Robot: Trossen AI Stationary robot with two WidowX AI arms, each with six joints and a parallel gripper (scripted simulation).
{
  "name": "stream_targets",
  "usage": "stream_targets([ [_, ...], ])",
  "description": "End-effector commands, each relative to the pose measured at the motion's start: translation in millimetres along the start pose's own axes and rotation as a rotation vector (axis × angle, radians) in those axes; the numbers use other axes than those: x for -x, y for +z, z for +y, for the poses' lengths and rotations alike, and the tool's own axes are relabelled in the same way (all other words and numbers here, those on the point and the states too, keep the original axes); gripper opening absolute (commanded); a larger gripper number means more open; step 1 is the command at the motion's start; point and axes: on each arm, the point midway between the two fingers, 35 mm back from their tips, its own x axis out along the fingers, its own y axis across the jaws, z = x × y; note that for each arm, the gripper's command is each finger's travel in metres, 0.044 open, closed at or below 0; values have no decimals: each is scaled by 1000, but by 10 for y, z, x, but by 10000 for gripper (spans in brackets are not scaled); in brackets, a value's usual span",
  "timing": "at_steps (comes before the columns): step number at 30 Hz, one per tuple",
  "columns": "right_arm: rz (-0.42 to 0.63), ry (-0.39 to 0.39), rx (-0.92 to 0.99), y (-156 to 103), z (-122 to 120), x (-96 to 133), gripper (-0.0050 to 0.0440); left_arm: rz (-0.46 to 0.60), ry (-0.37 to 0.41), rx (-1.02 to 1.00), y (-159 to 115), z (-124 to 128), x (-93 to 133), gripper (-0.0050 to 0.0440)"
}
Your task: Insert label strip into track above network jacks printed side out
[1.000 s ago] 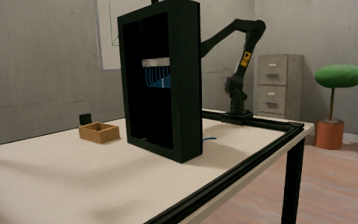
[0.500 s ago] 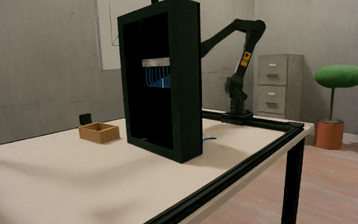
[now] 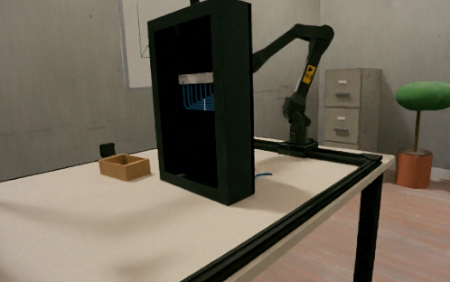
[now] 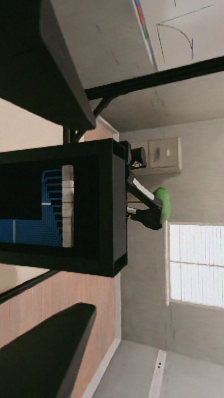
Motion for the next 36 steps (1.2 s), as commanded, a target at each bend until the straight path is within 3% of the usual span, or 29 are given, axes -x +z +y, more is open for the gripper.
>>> stream_targets([
  [1,-1,-1,13,46,11,3,440,1,-15,13,20,-60,10,-50],
  [36,-1,-1,13,46,11,3,440,1,-15,13,64,-55,23,-50],
])
